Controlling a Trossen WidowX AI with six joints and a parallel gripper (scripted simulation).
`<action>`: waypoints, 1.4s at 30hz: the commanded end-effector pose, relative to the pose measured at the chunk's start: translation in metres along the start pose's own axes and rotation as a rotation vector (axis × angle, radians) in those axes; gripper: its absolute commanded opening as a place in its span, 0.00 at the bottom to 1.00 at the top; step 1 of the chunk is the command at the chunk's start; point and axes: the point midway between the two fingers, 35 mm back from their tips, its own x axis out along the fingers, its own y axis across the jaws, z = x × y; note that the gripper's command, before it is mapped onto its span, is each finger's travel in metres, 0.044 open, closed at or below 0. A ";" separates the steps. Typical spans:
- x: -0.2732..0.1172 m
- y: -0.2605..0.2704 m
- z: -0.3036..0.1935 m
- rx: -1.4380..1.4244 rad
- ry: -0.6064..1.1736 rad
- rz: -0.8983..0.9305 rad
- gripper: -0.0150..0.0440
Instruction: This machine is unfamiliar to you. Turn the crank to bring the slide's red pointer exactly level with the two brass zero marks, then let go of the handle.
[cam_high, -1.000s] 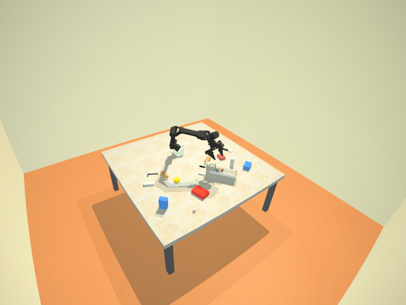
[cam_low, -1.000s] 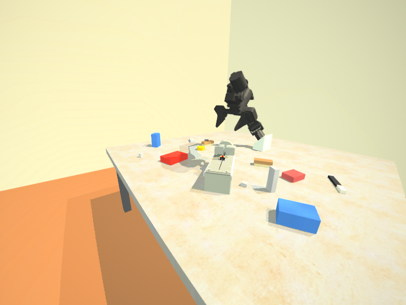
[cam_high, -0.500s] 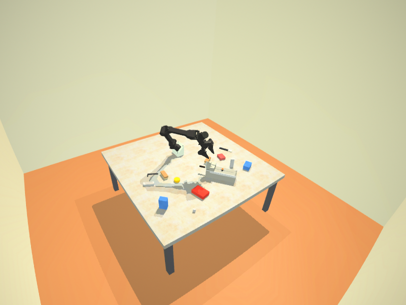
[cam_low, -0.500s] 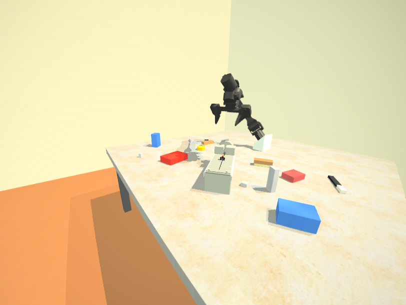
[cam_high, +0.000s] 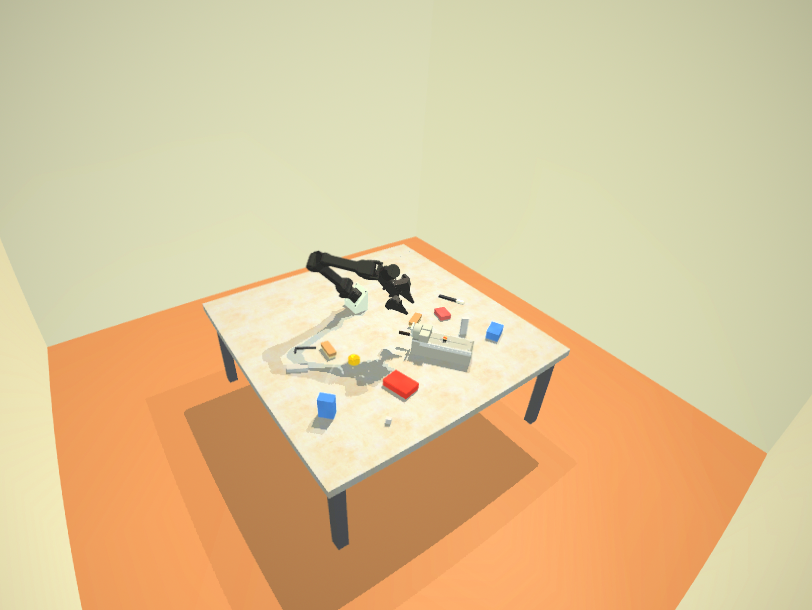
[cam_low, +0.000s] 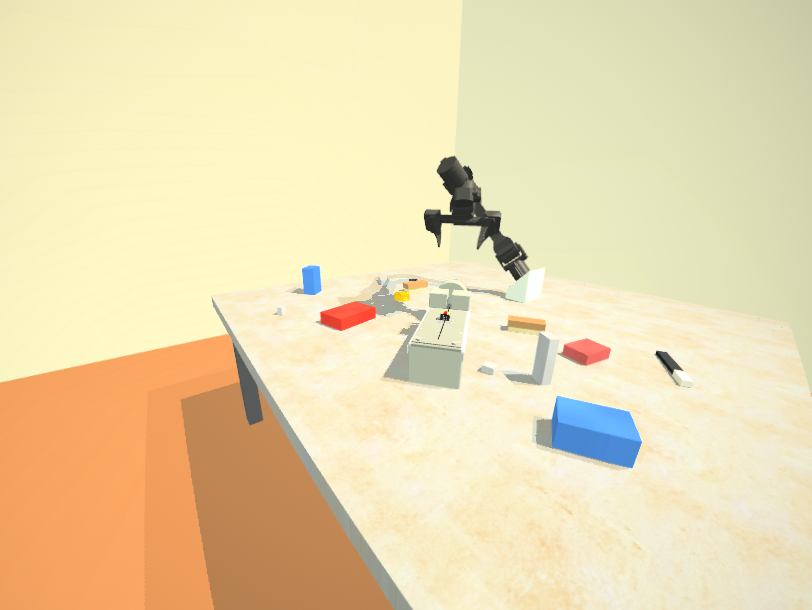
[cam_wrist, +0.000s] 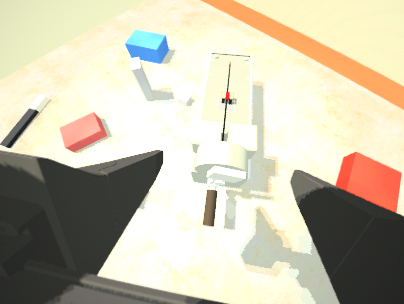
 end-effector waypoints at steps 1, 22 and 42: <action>0.001 0.003 -0.005 -0.014 0.003 0.016 1.00; 0.068 0.002 -0.073 -0.015 0.003 0.013 1.00; 0.089 0.002 -0.093 -0.016 0.004 0.013 1.00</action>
